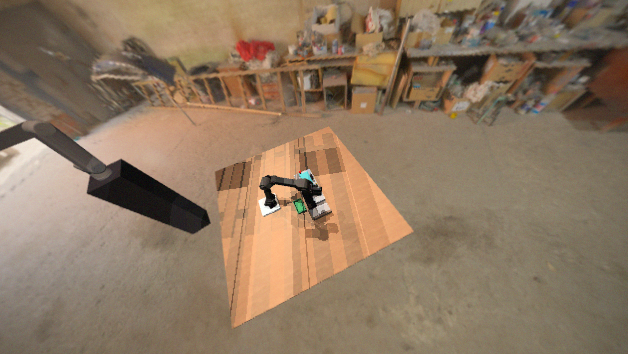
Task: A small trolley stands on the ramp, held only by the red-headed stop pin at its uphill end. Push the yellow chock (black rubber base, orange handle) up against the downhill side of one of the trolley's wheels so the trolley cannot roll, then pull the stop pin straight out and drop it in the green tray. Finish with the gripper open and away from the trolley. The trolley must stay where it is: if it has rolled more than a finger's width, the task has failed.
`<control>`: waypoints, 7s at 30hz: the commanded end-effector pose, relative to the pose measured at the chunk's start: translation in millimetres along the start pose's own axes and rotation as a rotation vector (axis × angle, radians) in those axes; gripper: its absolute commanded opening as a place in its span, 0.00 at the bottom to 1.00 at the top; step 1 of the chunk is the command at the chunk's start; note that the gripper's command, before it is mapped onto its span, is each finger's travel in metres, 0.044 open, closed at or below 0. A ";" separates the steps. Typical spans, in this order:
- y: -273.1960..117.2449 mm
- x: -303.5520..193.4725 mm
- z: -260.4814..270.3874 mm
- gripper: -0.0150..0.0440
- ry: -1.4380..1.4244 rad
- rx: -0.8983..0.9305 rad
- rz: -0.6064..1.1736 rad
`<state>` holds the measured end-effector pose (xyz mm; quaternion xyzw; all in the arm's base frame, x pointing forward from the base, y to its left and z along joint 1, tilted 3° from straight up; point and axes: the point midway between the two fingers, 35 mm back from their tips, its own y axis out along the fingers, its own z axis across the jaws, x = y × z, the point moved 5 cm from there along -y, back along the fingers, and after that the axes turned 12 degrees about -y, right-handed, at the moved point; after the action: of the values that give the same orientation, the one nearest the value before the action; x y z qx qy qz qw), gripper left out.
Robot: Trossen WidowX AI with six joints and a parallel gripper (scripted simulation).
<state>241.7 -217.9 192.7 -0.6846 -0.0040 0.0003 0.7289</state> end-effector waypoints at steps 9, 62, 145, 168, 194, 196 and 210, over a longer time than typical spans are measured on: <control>30.2 0.6 -0.3 0.25 0.005 0.009 0.005; 47.6 12.4 27.9 0.25 0.002 0.004 0.002; -28.9 82.2 188.8 0.58 1.286 0.181 0.051; -22.1 84.6 222.3 0.58 1.568 0.197 0.127; 6.8 87.1 228.5 0.58 1.568 0.197 0.128; 9.4 87.5 229.1 0.58 1.568 0.197 0.128; 28.5 88.4 233.1 0.58 1.568 0.198 0.128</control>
<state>330.2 15.4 185.6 -0.4163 0.5458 -0.4416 0.5778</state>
